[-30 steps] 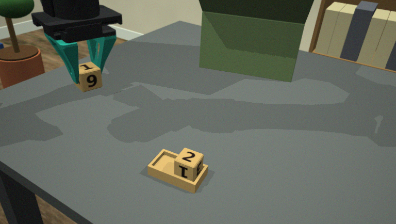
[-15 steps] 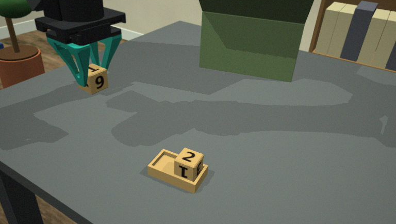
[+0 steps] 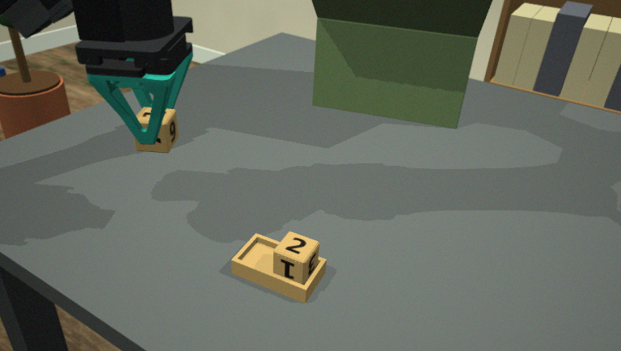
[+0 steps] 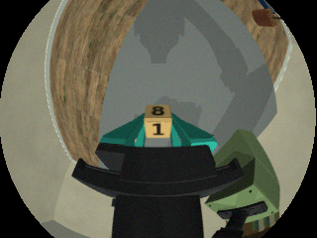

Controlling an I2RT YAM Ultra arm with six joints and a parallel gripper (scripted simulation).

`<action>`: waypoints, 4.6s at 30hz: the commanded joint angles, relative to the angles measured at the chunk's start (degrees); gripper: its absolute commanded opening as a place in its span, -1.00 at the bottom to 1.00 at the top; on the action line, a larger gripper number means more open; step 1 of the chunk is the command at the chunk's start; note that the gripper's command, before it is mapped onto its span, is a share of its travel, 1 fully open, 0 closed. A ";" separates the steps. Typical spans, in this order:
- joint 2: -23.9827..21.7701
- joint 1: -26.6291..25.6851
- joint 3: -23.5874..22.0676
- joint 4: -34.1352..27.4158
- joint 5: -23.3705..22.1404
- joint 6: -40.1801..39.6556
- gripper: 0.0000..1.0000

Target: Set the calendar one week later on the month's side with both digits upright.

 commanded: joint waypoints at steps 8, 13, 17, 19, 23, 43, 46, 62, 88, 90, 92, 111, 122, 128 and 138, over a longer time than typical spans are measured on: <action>-1.86 1.96 -0.30 -0.25 2.18 -24.18 -0.45; -2.51 3.01 -0.48 -0.30 2.88 -34.08 -0.45; -2.79 3.47 -0.55 -0.32 3.18 -38.42 -0.45; -3.05 3.89 -0.62 -0.33 3.46 -42.38 -0.45; -3.64 4.84 -0.78 -0.37 4.10 -51.37 -0.45; -4.30 5.91 -0.96 -0.42 4.80 -61.42 -0.45; -4.27 5.92 -0.96 -0.39 4.81 -61.45 -0.45; 3.45 8.93 -0.03 7.32 6.93 -60.28 -0.45; 15.25 12.49 3.76 16.28 9.47 -57.60 -0.45; 15.25 12.49 3.76 16.28 9.47 -57.60 -0.45; 15.25 12.49 3.76 16.28 9.47 -57.60 -0.45; 15.25 12.49 3.76 16.28 9.47 -57.60 -0.45; 15.25 12.49 3.76 16.28 9.47 -57.60 -0.45; 15.26 12.45 3.73 16.32 9.45 -57.69 -0.45; 15.28 12.39 3.67 16.37 9.41 -57.83 -0.45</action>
